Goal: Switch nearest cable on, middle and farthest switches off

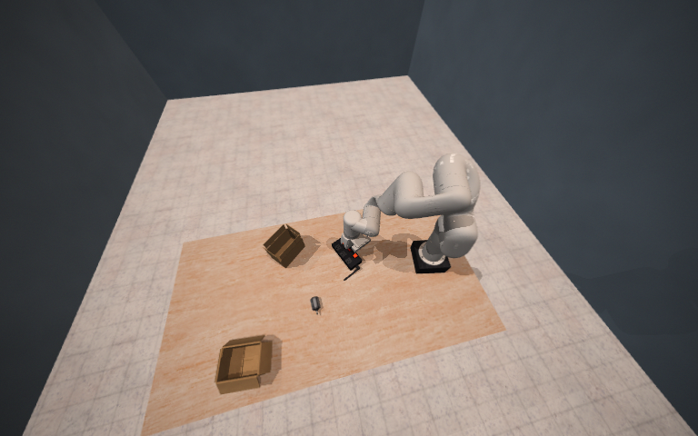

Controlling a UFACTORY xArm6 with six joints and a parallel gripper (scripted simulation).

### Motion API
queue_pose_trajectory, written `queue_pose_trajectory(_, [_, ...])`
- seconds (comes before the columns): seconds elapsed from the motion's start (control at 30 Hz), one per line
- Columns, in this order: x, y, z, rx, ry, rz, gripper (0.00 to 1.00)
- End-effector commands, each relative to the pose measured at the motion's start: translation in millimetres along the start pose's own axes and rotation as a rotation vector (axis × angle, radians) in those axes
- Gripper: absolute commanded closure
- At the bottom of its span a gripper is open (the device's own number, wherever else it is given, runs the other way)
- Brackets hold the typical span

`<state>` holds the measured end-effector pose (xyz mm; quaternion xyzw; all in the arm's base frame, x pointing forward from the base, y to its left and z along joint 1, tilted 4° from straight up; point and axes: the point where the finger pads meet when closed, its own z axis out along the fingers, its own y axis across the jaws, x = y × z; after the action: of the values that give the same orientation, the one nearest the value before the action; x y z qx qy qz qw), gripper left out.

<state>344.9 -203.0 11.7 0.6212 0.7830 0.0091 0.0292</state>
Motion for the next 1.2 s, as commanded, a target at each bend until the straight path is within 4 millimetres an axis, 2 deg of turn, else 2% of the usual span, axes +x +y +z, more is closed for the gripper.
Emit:
queue_pose_trajectory(0.0, [-1.2,1.3,-7.1,-0.003,-0.003,0.000,1.00])
queue_pose_trajectory(0.2, [-1.2,1.3,-23.2,-0.003,-0.003,0.000,1.00])
queue_pose_trajectory(0.43, [-1.2,1.2,-32.0,-0.003,-0.003,0.000,1.00])
queue_pose_trajectory(1.17, [-1.7,1.2,-33.4,-0.003,-0.003,0.000,1.00])
